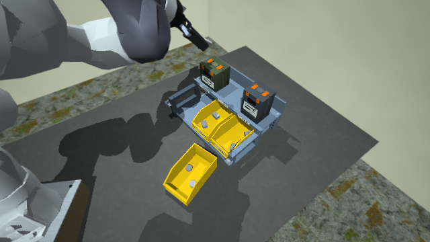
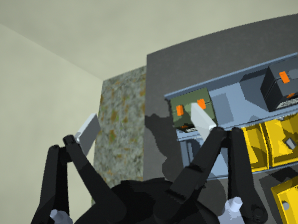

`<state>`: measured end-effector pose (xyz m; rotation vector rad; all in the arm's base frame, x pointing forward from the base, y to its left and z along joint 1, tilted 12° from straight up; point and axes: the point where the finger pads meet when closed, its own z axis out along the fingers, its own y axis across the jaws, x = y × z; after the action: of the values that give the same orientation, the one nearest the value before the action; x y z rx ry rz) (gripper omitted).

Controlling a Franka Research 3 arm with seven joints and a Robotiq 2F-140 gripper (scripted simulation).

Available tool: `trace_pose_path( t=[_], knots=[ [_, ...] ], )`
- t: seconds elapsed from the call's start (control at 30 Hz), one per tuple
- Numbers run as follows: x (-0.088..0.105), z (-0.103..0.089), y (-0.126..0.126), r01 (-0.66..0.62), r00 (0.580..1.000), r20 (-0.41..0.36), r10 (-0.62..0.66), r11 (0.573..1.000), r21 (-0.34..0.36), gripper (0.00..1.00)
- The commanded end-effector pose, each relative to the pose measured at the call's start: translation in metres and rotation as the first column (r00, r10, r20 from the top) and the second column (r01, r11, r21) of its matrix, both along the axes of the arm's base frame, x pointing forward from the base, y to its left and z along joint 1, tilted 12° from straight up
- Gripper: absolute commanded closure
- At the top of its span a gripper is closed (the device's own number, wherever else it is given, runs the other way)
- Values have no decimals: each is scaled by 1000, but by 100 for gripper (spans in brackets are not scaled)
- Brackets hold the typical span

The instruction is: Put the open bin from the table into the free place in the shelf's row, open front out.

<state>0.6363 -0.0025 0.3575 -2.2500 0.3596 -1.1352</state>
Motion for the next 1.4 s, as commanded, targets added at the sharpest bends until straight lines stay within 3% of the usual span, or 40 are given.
trace_pose_path(
  t=[0.0,0.23,0.63,0.83,1.2,1.37],
  knots=[
    [-3,-4,-6,-8,1000,-13,8,1000,-25,0],
    [-10,-7,-15,-19,999,-34,18,999,-41,0],
    [-41,-16,-47,-79,991,-114,67,992,-99,0],
    [-69,-24,-80,-134,976,-192,104,980,-150,0],
    [-99,-34,-113,-195,952,-273,137,961,-197,0],
    [-129,-43,-143,-258,921,-352,166,938,-233,0]
  ],
)
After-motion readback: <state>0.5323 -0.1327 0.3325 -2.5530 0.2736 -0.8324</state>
